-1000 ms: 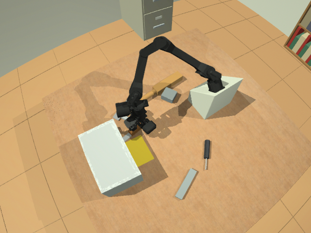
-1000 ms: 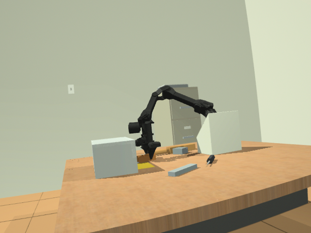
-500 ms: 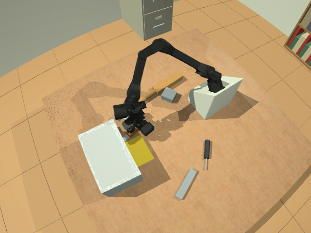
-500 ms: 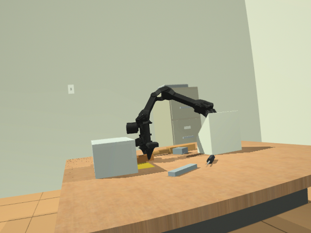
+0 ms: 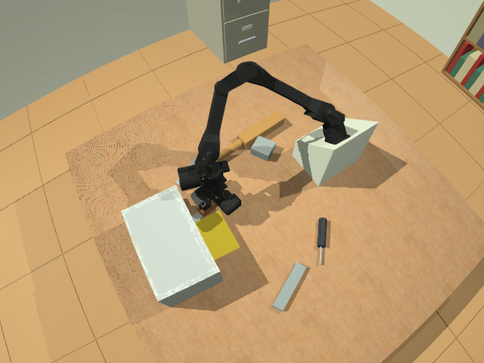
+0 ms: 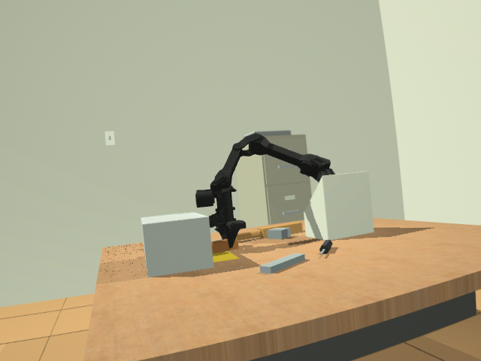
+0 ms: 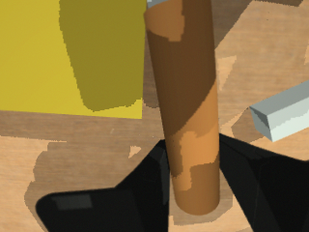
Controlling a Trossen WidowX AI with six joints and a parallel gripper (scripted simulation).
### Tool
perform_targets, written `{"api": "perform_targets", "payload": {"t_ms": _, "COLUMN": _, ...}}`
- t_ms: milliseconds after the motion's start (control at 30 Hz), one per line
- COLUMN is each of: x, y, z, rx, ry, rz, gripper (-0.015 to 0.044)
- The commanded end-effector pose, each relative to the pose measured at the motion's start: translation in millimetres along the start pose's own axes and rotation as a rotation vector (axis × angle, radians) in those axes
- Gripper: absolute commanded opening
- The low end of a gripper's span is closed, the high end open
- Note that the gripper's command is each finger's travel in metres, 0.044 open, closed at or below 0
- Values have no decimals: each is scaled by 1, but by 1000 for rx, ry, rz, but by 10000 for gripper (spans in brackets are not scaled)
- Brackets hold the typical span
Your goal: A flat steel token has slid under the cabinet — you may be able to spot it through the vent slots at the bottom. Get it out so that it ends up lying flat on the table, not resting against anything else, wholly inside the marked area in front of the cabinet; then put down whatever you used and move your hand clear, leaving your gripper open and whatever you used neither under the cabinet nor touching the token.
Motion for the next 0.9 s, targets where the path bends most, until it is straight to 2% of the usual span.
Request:
{"api": "perform_targets", "payload": {"t_ms": 0, "x": 0, "y": -1, "z": 8, "rx": -11, "ry": 3, "rz": -2, "gripper": 0}}
{"api": "perform_targets", "payload": {"t_ms": 867, "x": 2, "y": -1, "z": 33, "rx": -12, "ry": 3, "rz": -2, "gripper": 0}}
Point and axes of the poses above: the point midway between the two fingers, 35 mm back from their tips, its own y axis back along the fingers, its own z axis across the jaws, x = y × z, the point moved 5 cm from there along y, back along the fingers, and after that the axes turned 2 degrees about -y, right-handed, at the moved point
